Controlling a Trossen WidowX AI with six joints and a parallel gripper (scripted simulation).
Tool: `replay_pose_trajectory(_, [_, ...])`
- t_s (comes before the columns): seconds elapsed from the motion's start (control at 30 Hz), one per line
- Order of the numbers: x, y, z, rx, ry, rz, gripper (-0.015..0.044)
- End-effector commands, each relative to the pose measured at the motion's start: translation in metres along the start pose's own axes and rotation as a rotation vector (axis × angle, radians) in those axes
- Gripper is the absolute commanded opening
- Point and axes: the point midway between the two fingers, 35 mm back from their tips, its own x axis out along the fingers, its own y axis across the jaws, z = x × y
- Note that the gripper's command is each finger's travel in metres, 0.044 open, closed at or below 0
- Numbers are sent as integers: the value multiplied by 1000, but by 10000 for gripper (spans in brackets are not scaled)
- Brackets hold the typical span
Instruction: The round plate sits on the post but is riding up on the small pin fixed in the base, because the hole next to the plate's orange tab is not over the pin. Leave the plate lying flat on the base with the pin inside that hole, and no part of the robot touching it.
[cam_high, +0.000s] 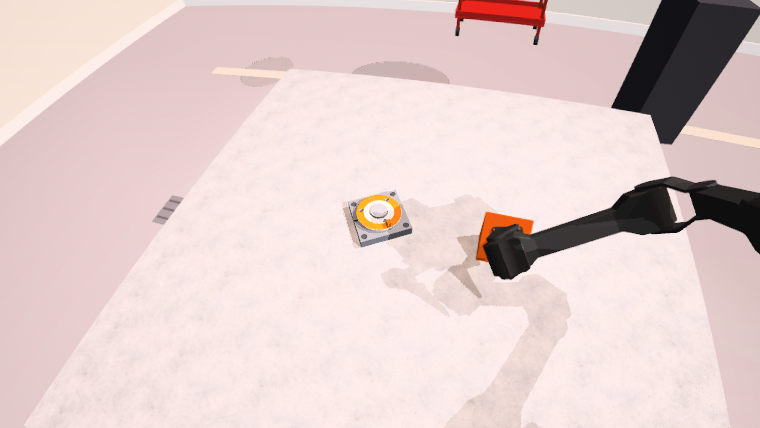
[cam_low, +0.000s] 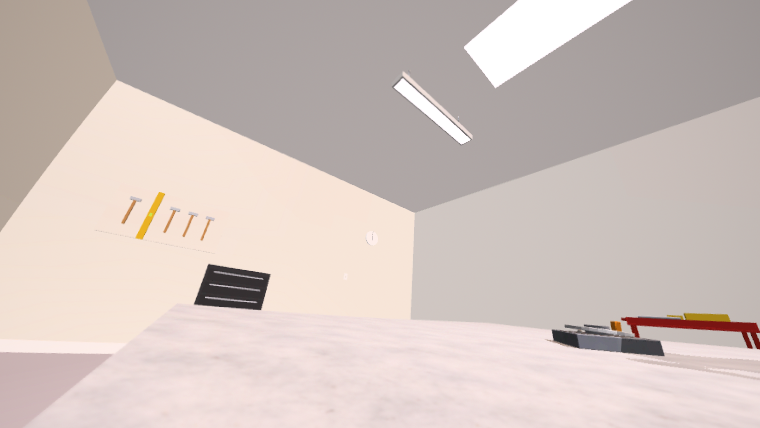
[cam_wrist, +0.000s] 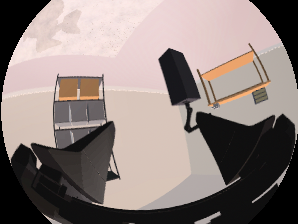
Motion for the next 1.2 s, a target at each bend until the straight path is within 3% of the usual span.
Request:
replay_pose_trajectory(0.0, [1,5,-1,21,2,5,374])
replay_pose_trajectory(0.1, [15,75,-14,278,40,80,295])
replay_pose_trajectory(0.3, [20,122,-22,475,112,142,138])
replay_pose_trajectory(0.47, [17,213,-19,789,224,265,6])
replay_pose_trajectory(0.8, [-15,336,10,1126,417,487,0])
replay_pose_trajectory(1.17, [-97,460,82,1593,746,770,0])
